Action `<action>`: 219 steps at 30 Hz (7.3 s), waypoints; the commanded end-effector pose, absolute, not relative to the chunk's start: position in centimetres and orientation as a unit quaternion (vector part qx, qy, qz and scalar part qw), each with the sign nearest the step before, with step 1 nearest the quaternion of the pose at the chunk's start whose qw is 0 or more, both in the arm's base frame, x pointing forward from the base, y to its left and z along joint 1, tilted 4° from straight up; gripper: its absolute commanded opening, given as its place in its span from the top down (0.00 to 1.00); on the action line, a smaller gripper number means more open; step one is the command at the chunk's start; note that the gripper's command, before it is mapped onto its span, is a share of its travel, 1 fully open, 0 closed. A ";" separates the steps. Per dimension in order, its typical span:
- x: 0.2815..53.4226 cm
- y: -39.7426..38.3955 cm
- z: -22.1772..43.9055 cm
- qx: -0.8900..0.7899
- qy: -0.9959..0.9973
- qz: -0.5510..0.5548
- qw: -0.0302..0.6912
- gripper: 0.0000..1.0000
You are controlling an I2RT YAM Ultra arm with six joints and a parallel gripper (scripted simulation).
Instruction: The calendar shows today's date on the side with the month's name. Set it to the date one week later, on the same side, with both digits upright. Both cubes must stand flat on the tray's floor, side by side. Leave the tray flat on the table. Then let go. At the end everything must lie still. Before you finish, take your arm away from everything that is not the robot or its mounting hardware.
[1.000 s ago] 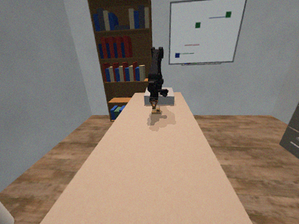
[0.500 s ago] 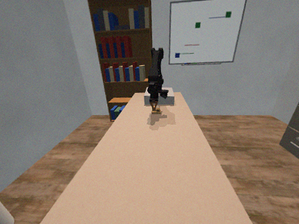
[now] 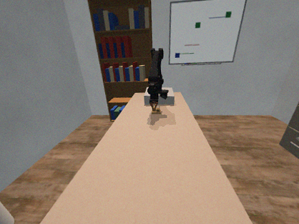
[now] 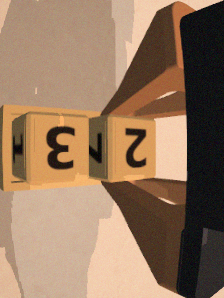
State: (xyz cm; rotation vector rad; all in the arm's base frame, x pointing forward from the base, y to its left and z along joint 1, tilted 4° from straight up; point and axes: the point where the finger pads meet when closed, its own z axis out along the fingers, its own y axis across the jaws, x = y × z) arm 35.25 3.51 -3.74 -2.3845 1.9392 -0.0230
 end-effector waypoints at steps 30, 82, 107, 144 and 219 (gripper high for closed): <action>35.5 3.6 -3.4 -0.775 0.630 -0.010 0.039 0.74; 35.5 3.7 -4.1 -0.775 0.631 -0.010 0.039 0.74; 35.5 3.7 -4.5 -0.775 0.631 -0.010 0.039 0.74; 35.5 3.7 -4.5 -0.775 0.631 -0.010 0.039 0.74; 35.3 3.5 -0.5 -0.775 0.631 -0.010 0.039 0.55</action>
